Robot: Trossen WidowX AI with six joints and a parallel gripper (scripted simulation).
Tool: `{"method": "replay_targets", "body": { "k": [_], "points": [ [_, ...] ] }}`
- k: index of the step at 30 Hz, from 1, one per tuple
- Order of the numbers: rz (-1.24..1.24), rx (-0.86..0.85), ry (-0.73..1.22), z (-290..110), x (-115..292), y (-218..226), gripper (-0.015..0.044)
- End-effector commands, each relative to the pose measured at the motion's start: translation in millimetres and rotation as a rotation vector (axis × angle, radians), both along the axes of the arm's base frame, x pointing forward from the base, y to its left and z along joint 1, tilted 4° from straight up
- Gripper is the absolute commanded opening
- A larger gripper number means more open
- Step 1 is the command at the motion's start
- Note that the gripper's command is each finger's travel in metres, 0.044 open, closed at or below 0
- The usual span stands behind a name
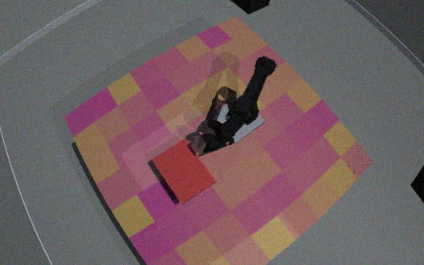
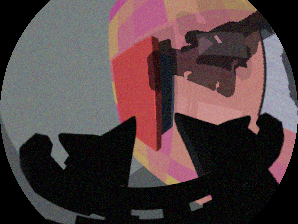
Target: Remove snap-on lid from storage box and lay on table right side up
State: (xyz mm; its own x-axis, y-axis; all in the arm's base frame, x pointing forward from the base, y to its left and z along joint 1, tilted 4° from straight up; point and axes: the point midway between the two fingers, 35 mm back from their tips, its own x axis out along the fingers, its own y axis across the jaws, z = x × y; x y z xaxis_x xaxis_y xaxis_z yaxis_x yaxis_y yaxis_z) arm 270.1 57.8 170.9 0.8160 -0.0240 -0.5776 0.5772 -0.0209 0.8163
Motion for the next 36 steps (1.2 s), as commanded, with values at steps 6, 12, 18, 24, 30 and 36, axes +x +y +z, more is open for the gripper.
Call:
{"method": "replay_targets", "body": {
  "k": [6,12,18,24,30,36],
  "points": [
    [-0.001,0.005,-0.006,-9.7,5.7,1.1,0.0235],
    [-0.001,0.006,-0.006,-14.3,14.3,1.7,0.0235],
    [-0.001,0.005,-0.007,-19.4,22.7,2.1,0.0235],
    [-0.001,0.005,-0.007,-24.8,31.0,2.0,0.0235],
    [-0.001,0.004,-0.008,-30.4,39.0,1.5,0.0235],
    [-0.001,0.005,-0.009,-36.4,46.8,0.9,0.0235]
  ]
}}
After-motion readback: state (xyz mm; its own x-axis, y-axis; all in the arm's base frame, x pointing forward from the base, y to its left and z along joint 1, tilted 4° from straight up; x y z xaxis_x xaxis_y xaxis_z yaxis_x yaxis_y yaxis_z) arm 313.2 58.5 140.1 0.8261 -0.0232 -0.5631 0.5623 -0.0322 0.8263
